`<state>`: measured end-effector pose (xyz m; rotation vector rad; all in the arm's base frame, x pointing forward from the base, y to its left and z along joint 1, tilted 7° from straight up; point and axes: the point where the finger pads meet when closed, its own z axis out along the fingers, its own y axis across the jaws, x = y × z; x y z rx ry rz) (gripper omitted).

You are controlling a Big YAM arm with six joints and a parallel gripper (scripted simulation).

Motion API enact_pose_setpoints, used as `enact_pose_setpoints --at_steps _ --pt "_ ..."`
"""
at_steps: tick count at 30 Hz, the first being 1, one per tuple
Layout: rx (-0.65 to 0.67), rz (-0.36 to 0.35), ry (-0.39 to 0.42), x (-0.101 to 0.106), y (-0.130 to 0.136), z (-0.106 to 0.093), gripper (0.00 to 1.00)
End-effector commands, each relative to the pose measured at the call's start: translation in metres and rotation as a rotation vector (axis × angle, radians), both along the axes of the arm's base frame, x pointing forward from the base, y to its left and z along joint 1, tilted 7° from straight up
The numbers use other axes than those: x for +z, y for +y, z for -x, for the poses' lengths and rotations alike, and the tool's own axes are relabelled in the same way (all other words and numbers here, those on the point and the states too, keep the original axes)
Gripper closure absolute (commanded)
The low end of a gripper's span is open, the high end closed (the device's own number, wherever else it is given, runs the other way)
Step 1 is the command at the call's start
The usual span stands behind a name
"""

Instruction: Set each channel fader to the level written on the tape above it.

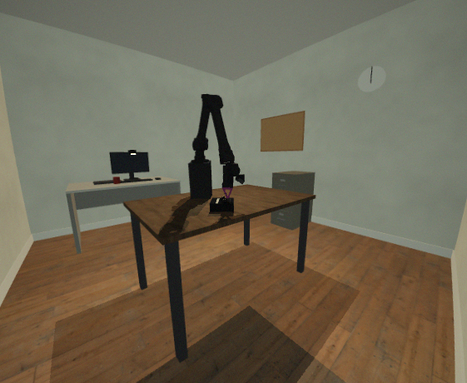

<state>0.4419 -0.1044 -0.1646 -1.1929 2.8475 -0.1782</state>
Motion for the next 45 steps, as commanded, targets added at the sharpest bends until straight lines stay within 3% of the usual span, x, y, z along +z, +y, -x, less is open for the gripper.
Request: enact_pose_setpoints --at_steps 1,24,45 --pt "0.008 0.002 -0.026 0.008 -0.006 -0.012 1.00" --pt "0.008 0.002 -0.026 0.008 -0.006 -0.012 1.00" --pt "0.008 0.003 -0.031 -0.008 -0.007 -0.016 1.00"
